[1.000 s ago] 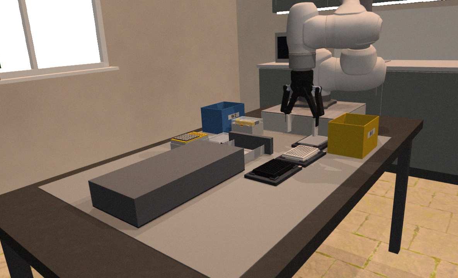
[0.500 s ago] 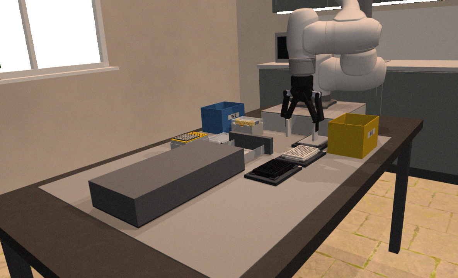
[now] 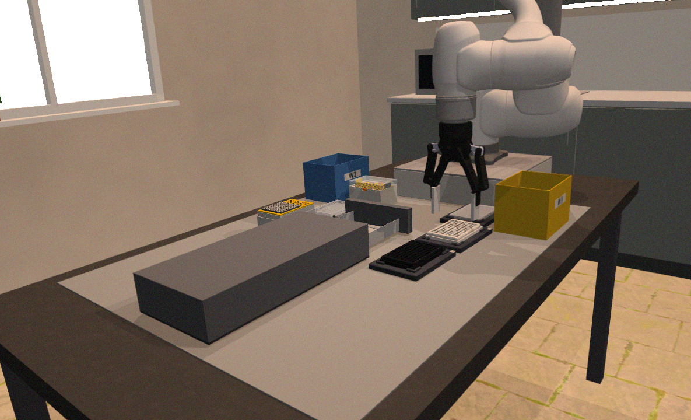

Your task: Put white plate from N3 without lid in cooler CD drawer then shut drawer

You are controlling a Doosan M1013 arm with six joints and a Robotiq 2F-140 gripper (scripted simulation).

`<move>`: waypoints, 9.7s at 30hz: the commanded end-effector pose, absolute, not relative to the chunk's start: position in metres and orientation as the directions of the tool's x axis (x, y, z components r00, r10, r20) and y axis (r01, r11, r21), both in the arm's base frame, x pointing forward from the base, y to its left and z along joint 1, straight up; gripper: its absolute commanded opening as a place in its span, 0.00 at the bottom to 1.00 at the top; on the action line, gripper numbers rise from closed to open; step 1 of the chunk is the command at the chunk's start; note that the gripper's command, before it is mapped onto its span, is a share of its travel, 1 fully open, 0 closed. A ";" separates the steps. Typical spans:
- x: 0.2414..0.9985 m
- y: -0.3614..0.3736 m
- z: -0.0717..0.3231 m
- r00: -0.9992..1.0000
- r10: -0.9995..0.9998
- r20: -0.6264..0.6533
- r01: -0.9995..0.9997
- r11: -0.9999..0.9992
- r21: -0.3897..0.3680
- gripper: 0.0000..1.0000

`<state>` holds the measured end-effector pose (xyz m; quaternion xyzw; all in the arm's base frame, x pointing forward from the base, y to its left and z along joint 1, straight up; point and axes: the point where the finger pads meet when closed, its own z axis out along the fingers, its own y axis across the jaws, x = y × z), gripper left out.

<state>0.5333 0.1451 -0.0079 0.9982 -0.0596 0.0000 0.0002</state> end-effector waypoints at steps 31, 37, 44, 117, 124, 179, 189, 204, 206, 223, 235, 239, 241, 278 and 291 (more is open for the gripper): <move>0.533 0.145 -0.041 0.993 -0.119 0.000 -0.119 -0.993 0.000 0.66; 0.533 0.145 -0.048 0.993 -0.119 0.000 -0.119 -0.993 0.000 0.66; 0.533 0.145 -0.050 0.993 -0.119 0.000 -0.119 -0.993 0.000 0.66; 0.533 0.145 -0.046 0.993 -0.119 0.000 -0.119 -0.993 0.000 0.00; 0.533 0.145 -0.044 0.993 -0.119 0.000 -0.119 -0.993 0.000 0.00; 0.533 0.145 0.009 0.993 -0.119 0.000 -0.119 -0.993 0.000 0.00; 0.533 0.145 0.022 0.993 -0.119 0.000 -0.119 -0.993 0.000 0.00; 0.533 0.145 0.040 0.993 -0.119 0.000 -0.119 -0.993 0.000 0.00; 0.533 0.145 0.042 0.993 -0.119 0.000 -0.119 -0.993 0.000 0.00; 0.533 0.145 0.062 0.993 -0.119 0.000 -0.119 -0.993 0.000 0.00; 0.533 0.145 0.076 0.993 -0.119 0.000 -0.119 -0.993 0.000 0.00; 0.533 0.145 0.078 0.993 -0.119 0.000 -0.119 -0.993 0.000 0.00; 0.533 0.145 0.078 0.993 -0.119 0.000 -0.119 -0.993 0.000 0.00; 0.563 0.080 0.078 0.710 0.704 0.000 0.704 -0.710 0.000 0.00; 0.578 0.048 0.078 0.349 0.937 0.000 0.937 -0.349 0.000 0.00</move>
